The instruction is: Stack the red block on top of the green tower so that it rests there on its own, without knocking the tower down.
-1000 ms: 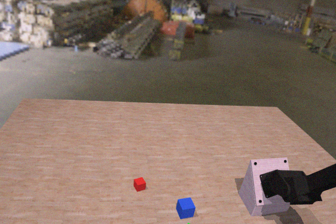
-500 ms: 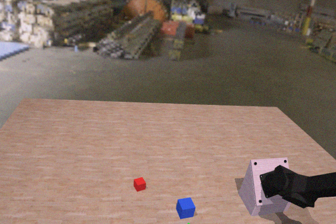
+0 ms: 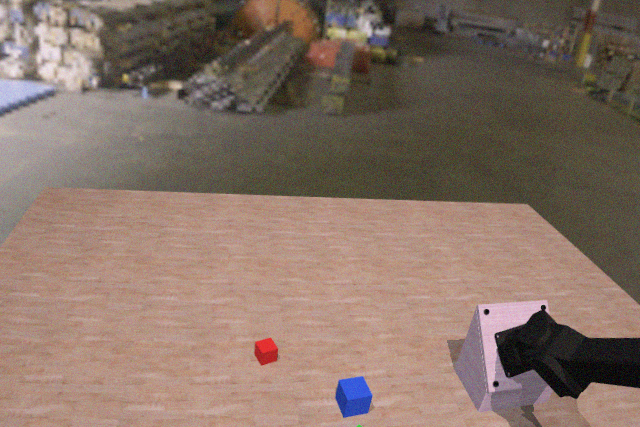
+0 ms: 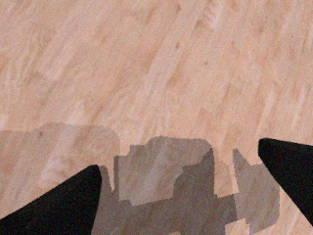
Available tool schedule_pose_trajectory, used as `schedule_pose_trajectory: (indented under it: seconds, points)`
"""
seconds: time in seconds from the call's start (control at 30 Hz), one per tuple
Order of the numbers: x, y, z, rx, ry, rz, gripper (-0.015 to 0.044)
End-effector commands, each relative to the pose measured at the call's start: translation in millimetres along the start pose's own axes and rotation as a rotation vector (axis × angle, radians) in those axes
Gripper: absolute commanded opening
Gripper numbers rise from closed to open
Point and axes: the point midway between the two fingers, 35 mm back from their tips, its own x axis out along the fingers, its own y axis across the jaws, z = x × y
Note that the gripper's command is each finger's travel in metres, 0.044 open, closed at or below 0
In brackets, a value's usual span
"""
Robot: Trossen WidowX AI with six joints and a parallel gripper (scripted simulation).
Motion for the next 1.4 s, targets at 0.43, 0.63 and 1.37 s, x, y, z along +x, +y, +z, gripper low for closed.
schedule_pose_trajectory:
  seconds: [0.43,0.63,1.37]
  points:
    - [27.4,-185.5,-7.2,-0.01,0.119,-0.165,0.044]
    - [24.2,-251.3,-24.4,0.001,0.161,-0.195,0.044]
    - [22.4,-412.8,-176.8,0.162,0.35,0.048,0.044]
